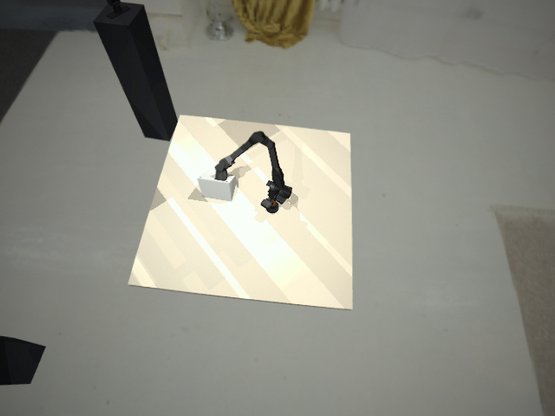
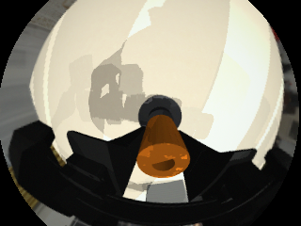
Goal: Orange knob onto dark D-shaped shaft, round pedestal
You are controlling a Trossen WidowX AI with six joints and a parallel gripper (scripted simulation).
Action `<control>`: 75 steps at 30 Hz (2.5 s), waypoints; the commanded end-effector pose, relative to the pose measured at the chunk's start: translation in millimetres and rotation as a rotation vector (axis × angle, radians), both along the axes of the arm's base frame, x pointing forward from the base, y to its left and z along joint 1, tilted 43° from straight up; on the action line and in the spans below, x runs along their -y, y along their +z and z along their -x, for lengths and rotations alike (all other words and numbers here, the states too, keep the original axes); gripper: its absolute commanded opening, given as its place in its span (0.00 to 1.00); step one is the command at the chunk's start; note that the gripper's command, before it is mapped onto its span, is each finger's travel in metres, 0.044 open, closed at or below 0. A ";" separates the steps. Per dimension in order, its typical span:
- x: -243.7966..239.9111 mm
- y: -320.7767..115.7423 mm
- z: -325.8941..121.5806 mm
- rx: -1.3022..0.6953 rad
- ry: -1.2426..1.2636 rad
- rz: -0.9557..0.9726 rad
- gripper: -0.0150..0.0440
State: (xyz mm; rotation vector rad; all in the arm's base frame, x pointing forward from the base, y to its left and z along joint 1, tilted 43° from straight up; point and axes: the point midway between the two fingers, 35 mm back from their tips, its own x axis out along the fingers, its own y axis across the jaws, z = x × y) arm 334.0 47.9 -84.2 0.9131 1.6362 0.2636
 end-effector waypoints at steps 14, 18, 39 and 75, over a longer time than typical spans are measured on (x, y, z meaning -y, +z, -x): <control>3.4 2.5 -0.6 -0.018 -0.021 0.001 0.25; 3.3 2.1 -0.7 -0.114 -0.125 0.003 0.25; -0.1 -1.0 0.1 -0.143 -0.156 0.003 0.25; -0.2 -0.3 -0.3 -0.286 -0.309 0.005 0.25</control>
